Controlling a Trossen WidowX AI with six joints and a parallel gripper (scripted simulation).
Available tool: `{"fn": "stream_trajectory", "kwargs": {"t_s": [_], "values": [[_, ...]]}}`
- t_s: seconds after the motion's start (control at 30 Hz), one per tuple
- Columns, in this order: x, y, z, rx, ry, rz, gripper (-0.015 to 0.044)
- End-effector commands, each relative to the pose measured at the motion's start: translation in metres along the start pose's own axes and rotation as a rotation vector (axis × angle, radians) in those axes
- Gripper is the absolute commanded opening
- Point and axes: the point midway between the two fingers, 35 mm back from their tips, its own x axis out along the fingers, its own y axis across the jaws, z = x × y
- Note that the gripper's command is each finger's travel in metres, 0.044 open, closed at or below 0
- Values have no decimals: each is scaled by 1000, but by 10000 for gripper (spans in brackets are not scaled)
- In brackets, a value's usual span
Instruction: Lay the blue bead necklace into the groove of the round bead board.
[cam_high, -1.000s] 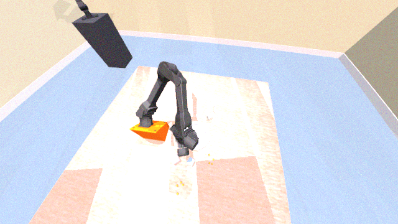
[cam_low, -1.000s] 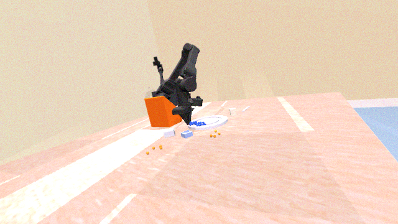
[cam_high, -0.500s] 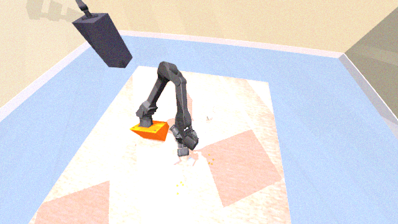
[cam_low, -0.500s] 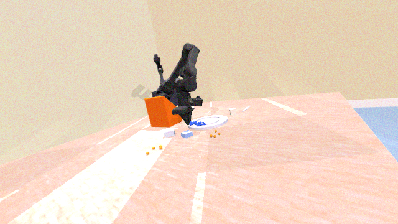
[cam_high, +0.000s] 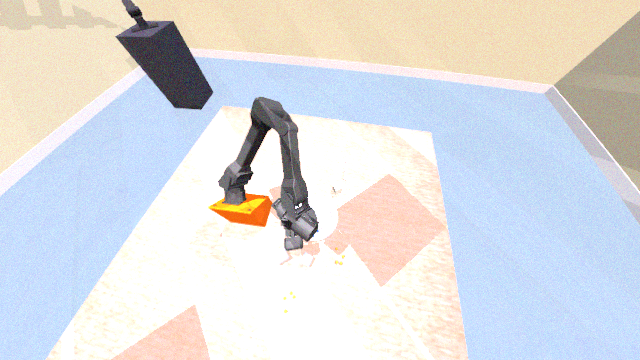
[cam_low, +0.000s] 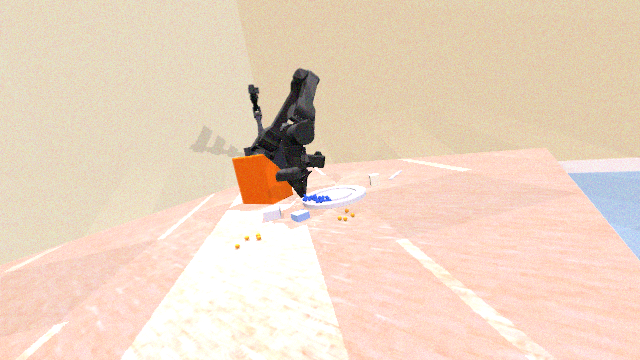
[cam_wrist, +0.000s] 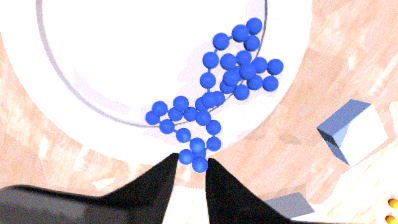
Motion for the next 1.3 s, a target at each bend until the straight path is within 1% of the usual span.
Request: {"fn": "stream_trajectory", "kwargs": {"t_s": [0.0, 0.47, 0.87, 1.13, 1.27], "values": [[-2, 2, 10, -3, -1, -6, 0], [-1, 23, 48, -4, -3, -3, 0], [-1, 24, 48, -4, -3, -3, 0], [8, 24, 48, -4, -3, -2, 0], [4, 23, 49, -11, -2, -7, 105]]}}
